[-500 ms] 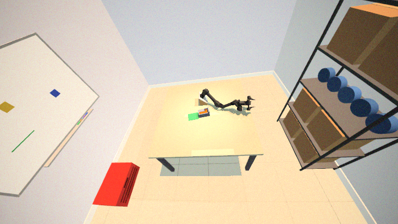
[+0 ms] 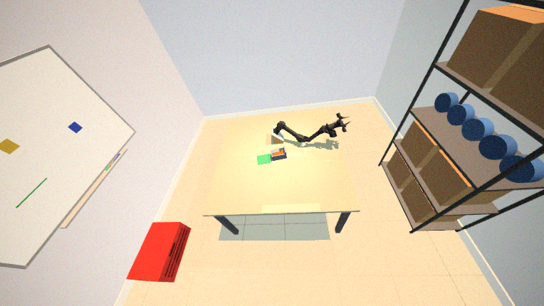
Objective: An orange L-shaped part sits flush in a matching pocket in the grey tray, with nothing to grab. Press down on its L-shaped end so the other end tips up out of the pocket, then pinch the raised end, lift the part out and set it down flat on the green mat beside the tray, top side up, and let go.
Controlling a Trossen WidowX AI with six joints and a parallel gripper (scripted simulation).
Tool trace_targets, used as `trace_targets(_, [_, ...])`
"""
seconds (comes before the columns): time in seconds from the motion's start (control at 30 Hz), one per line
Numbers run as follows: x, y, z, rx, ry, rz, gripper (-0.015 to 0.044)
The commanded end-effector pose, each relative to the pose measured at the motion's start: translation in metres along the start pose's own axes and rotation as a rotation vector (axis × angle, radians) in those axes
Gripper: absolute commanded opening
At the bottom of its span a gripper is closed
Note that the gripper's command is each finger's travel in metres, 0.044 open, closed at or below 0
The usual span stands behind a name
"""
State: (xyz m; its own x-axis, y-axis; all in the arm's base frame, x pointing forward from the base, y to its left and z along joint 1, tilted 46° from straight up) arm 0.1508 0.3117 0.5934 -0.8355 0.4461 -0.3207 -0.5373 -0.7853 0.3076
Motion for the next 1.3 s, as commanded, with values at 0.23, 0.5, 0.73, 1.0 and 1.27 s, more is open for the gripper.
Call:
trace_targets(0.23, [0.007, 0.191, 0.004, -0.508, -0.091, 0.230, 0.0180])
trace_targets(0.5, [-0.013, 0.313, -0.046, -0.901, -0.132, 0.517, 0.0180])
trace_targets(0.73, [-0.054, 0.396, -0.122, -1.296, -0.196, 0.736, 0.0180])
trace_targets(1.0, [-0.122, 0.435, -0.241, -1.802, -0.271, 1.008, 0.0180])
trace_targets(1.27, [-0.187, 0.395, -0.368, -2.357, -0.454, 1.203, 0.0180])
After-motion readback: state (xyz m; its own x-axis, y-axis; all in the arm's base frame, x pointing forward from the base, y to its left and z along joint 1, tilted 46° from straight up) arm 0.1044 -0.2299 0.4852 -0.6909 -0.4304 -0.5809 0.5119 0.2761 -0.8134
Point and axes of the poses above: the point midway between the two fingers, 35 mm back from their tips, its own z axis out along the fingers, its own y axis across the jaws, x = y × z, the point moved 3 cm from there along -z, back along the fingers, and after that the axes turned 11 degrees about z, right-handed, at the moved point
